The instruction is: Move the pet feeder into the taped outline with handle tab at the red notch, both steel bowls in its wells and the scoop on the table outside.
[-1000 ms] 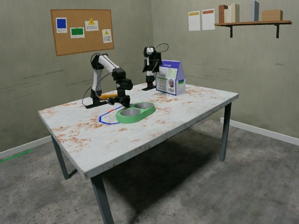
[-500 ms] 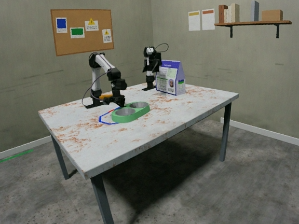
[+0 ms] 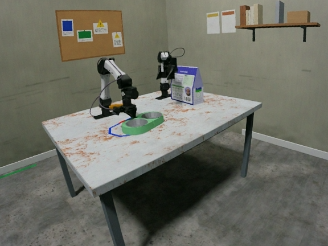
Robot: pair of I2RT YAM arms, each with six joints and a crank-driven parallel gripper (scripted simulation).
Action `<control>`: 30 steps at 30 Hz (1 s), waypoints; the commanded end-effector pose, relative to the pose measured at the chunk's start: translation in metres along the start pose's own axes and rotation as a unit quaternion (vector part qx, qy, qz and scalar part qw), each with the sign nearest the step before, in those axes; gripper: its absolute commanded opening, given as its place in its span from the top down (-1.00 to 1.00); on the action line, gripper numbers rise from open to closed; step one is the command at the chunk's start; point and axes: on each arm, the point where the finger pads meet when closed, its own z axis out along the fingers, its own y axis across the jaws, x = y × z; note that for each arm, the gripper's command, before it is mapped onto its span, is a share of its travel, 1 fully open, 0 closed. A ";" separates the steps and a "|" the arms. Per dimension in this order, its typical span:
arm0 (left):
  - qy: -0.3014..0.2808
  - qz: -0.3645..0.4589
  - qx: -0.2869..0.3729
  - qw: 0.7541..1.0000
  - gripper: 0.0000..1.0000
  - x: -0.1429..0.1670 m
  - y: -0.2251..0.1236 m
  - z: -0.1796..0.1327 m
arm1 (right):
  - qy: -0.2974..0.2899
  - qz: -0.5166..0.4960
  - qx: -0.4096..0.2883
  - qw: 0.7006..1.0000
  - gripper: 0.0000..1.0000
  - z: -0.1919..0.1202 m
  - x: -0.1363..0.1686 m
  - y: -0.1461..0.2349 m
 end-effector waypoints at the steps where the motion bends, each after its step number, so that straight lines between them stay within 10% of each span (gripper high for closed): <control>1: 0.001 0.000 0.004 1.000 -1.00 0.002 -0.001 0.002 | -0.002 0.000 0.001 1.000 0.76 -0.005 -0.002 -0.007; 30: 0.001 0.000 0.004 1.000 -1.00 0.002 -0.001 0.002 | -0.003 -0.019 0.006 1.000 0.76 -0.002 -0.022 -0.075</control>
